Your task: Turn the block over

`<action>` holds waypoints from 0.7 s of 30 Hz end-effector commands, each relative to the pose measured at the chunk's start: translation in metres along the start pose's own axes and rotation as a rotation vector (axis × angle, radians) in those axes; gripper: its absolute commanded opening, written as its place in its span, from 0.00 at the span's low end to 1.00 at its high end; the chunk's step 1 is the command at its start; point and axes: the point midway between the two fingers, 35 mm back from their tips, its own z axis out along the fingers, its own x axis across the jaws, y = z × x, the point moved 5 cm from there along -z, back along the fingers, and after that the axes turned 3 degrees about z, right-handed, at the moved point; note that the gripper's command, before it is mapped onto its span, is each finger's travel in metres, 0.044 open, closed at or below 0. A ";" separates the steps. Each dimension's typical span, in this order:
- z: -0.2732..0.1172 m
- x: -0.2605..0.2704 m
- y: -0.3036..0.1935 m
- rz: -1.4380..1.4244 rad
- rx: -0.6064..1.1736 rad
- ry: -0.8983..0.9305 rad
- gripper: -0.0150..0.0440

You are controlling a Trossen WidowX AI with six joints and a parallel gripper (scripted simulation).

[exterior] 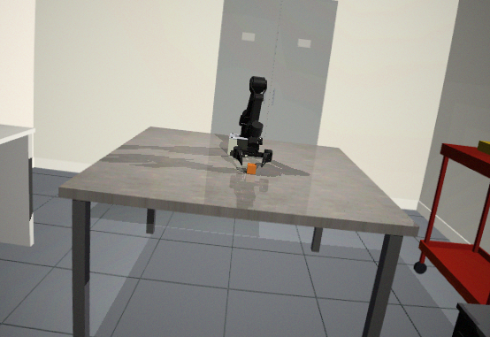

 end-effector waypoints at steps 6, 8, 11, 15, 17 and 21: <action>0.000 0.000 0.000 -0.003 0.000 -0.004 1.00; 0.000 0.000 0.000 -0.003 0.000 -0.004 1.00; 0.000 0.000 0.000 -0.003 0.000 -0.004 1.00; 0.000 0.000 0.000 -0.003 0.000 -0.004 1.00; 0.000 0.000 0.000 -0.003 0.000 -0.004 1.00; 0.006 0.002 0.010 -0.006 0.091 -0.007 1.00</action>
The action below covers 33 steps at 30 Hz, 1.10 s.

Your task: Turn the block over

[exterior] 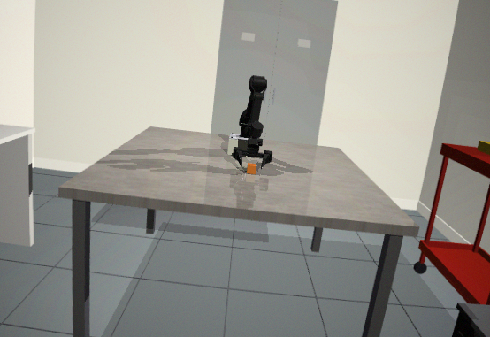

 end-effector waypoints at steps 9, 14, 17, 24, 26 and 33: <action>-0.026 0.004 0.062 0.002 0.369 -0.016 1.00; -0.049 0.003 0.076 0.005 0.461 -0.022 1.00; -0.049 0.003 0.076 0.005 0.461 -0.022 1.00; -0.049 0.003 0.076 0.005 0.461 -0.022 1.00; -0.048 0.003 0.077 0.005 0.467 -0.023 1.00; -0.025 0.007 0.102 -0.002 0.672 -0.034 1.00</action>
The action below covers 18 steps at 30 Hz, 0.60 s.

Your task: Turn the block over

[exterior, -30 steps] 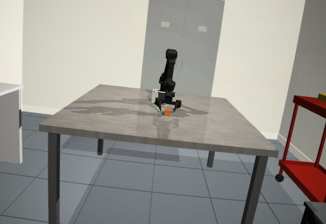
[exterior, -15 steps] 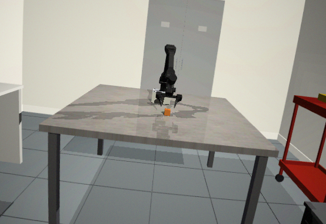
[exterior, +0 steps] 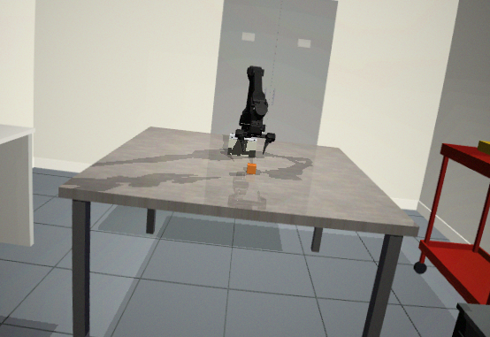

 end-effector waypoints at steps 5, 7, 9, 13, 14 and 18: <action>0.003 0.002 0.034 -0.001 0.254 -0.011 1.00; 0.002 0.002 0.041 0.000 0.320 -0.013 1.00; 0.000 0.002 0.047 0.002 0.386 -0.015 1.00; -0.001 0.001 0.052 0.004 0.434 -0.017 1.00; -0.001 0.001 0.052 0.004 0.434 -0.017 1.00; 0.001 0.000 0.051 0.004 0.434 -0.017 1.00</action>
